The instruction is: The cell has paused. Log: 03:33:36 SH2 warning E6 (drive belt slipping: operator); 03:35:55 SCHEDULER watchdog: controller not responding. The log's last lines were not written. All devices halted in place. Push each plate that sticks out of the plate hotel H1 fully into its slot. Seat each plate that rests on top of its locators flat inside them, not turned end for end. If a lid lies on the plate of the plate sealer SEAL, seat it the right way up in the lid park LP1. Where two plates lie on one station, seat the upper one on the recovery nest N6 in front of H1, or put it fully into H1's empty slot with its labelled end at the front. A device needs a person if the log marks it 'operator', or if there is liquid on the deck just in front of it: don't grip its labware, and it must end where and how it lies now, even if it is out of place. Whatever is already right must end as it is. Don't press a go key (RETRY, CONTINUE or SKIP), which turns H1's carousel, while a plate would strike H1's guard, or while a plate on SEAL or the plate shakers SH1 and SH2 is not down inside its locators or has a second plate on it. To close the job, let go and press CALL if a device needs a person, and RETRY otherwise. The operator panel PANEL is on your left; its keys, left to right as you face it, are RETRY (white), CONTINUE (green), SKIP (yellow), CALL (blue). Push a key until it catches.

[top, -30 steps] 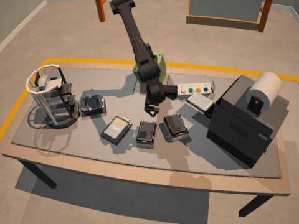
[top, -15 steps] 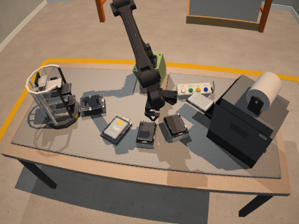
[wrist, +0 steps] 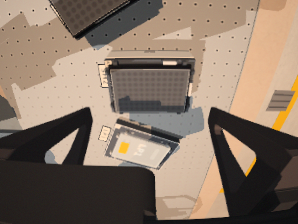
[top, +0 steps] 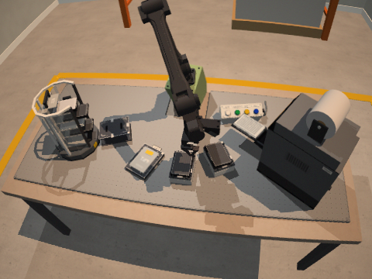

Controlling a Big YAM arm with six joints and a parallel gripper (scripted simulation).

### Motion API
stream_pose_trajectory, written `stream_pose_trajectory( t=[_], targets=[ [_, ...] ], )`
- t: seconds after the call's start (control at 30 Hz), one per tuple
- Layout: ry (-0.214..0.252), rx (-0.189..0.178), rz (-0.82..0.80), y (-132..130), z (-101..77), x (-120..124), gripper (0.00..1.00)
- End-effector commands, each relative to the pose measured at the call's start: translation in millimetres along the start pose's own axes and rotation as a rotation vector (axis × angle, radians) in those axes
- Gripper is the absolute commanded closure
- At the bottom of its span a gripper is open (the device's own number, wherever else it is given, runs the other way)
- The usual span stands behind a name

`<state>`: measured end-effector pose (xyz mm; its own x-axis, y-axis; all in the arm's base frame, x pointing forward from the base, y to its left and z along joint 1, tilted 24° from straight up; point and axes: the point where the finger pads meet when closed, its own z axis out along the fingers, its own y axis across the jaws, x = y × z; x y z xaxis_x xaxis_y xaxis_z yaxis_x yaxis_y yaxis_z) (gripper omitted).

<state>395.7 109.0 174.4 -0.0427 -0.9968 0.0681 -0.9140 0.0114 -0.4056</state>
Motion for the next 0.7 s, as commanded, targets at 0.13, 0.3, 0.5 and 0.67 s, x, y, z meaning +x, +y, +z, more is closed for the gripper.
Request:
stream_pose_trajectory(
  t=[0.13, 0.3, 0.5, 0.67],
  targets=[
    [0.002, -0.008, -0.004, -1.6, 27.8, 1.1, 0.00],
    [0.000, -0.006, -0.007, -2.2, 35.0, -0.3, 0.00],
    [0.002, -0.008, -0.004, -1.1, 51.9, 1.5, 0.00],
    [-0.009, 0.020, 0.001, -11.6, 48.9, -4.3, 0.00]
  ],
)
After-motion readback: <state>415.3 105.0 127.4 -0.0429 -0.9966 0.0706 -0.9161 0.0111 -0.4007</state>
